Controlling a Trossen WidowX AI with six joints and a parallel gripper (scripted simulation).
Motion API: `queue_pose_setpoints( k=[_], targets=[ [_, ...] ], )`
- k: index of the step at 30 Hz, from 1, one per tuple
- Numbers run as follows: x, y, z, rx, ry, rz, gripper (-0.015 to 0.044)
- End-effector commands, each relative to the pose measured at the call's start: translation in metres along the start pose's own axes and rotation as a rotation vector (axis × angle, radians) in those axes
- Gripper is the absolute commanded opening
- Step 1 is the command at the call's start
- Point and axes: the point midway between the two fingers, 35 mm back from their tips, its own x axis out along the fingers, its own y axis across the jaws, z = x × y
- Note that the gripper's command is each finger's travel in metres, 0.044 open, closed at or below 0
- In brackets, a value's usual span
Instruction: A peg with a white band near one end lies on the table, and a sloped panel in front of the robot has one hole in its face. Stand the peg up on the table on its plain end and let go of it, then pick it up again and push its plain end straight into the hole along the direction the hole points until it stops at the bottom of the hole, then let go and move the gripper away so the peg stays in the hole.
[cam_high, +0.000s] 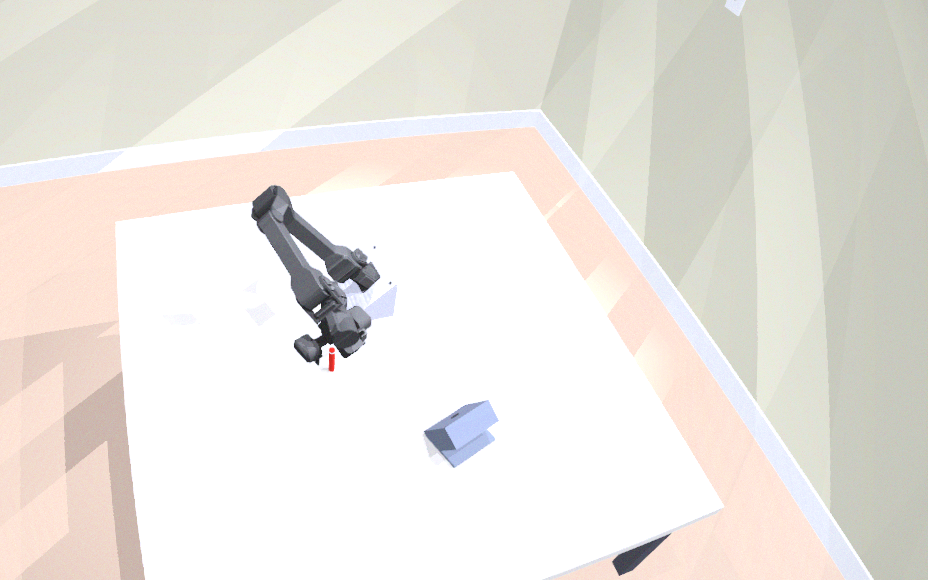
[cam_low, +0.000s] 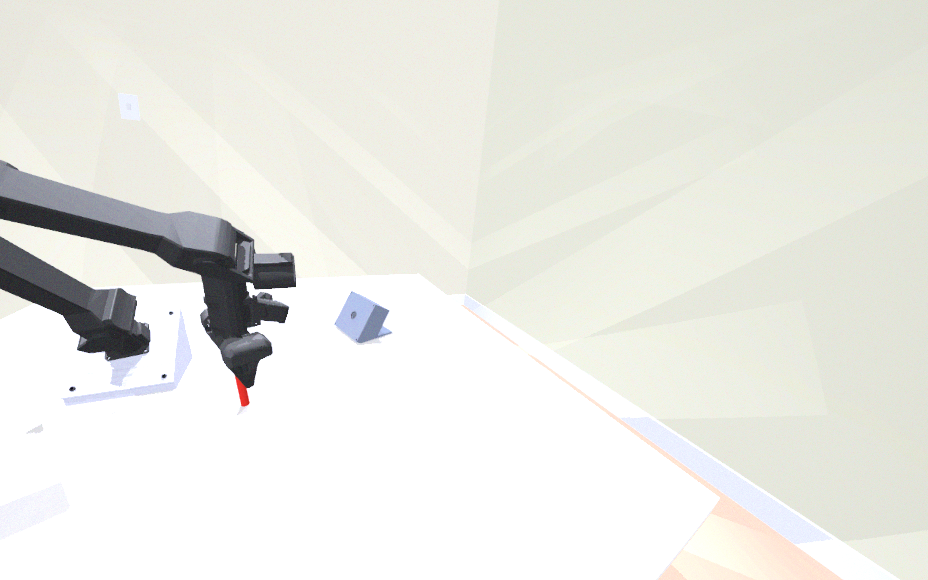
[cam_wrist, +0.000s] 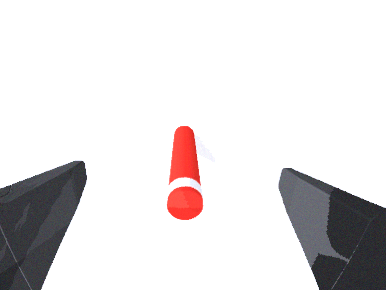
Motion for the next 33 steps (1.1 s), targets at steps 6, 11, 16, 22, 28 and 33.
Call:
queue_pose_setpoints(
  k=[6,11,16,22,28,33],
  targets=[
    [0.016,0.0,-0.002,-0.005,0.006,-0.006,0.044],
    [0.023,0.0,-0.004,-0.005,0.007,-0.009,0.044],
    [0.021,0.0,-0.002,0.0,0.003,-0.004,0.0387],
    [0.021,0.0,-0.002,0.0,0.003,-0.004,0.023],
    [0.021,0.0,-0.002,0.0,0.003,-0.004,0.0072],
    [0.021,0.0,-0.002,0.0,0.003,-0.004,0.0]
  ],
)
